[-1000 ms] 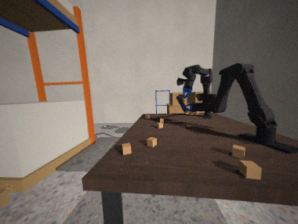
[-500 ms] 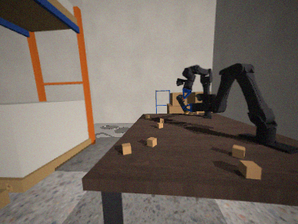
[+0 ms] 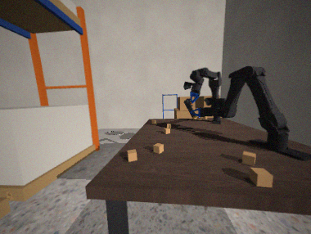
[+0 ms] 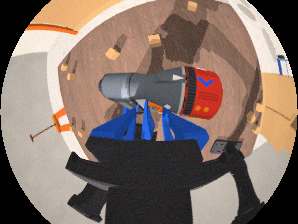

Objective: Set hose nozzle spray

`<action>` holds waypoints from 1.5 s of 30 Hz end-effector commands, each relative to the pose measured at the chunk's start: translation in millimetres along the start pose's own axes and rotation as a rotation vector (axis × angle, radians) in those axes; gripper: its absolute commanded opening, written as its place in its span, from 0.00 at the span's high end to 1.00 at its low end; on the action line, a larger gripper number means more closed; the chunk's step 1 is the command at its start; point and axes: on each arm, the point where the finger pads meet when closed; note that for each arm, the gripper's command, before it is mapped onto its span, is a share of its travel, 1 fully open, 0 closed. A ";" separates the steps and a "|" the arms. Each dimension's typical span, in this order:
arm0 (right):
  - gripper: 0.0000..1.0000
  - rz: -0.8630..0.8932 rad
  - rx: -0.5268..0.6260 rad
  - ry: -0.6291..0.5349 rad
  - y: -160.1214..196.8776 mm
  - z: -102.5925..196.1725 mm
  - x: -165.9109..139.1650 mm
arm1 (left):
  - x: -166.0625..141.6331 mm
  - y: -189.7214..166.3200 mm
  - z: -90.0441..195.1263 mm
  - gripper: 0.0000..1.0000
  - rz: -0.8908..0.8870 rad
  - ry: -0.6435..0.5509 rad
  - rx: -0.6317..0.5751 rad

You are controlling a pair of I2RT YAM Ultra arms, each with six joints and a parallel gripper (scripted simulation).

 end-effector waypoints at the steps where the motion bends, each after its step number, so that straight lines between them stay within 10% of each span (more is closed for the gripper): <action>1: 0.63 0.001 0.051 -0.052 15.6 11.1 14.9 | 45.2 -14.2 -3.3 0.64 0.117 -0.114 -0.041; 45: 0.63 0.031 0.100 -0.049 42.8 -1.4 1.1 | 44.7 -16.9 -1.5 0.64 0.111 -0.113 -0.045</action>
Point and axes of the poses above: on each arm, the point where the finger pads meet when closed, its own z axis back along the fingers, its own y axis across the jaws, x = y × z, and after that the axes turned 11 degrees about z, right-handed
